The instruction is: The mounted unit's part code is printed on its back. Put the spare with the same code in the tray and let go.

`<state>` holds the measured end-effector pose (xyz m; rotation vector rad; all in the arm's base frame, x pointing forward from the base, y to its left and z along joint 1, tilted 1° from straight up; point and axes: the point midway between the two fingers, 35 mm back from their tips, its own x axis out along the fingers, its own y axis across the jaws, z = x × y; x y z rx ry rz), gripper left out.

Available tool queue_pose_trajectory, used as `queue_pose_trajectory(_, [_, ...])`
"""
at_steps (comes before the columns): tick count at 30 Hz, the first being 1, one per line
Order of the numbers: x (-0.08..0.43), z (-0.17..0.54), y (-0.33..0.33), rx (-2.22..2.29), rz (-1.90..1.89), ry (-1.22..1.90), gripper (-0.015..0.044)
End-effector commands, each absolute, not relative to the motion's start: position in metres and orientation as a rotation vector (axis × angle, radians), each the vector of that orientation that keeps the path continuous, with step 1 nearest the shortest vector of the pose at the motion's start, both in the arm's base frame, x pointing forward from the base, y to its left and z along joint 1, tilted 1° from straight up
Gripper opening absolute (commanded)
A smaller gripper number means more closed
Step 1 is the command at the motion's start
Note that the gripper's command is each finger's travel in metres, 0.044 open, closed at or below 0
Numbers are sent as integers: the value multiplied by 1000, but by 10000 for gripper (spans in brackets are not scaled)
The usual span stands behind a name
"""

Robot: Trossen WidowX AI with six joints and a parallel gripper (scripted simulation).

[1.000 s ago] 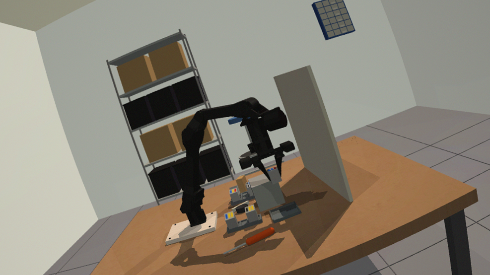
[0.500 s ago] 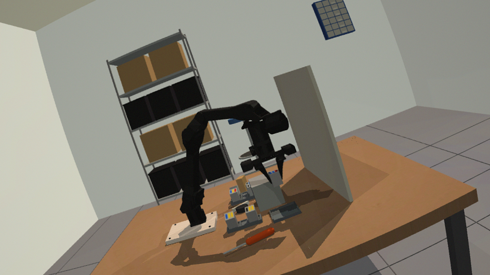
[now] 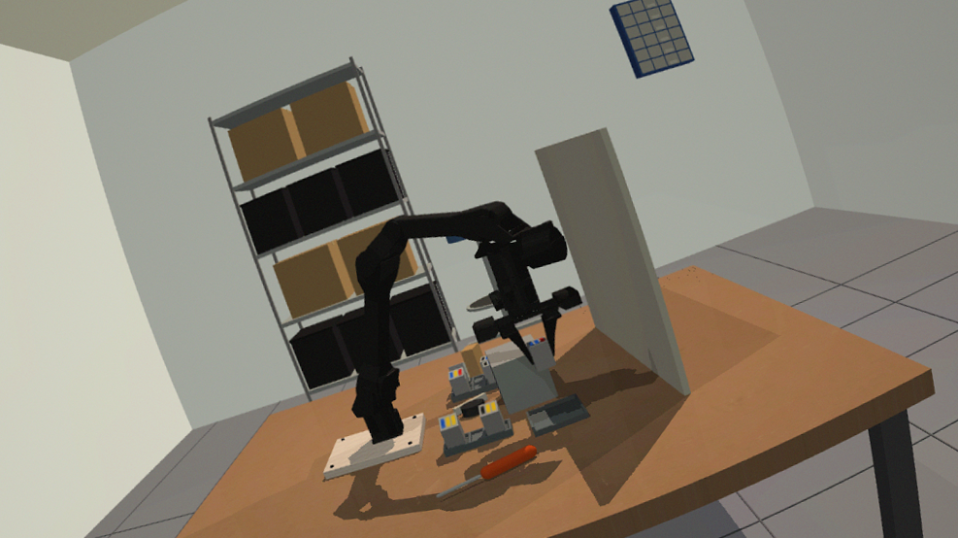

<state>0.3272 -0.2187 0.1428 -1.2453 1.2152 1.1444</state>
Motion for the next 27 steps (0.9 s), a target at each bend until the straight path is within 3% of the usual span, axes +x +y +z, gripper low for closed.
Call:
queue_pose_trajectory(1, [327,138,-218,-1243,1153,1213,0])
queue_pose_trajectory(27, [327,120,-219,-1241,1155,1213,0])
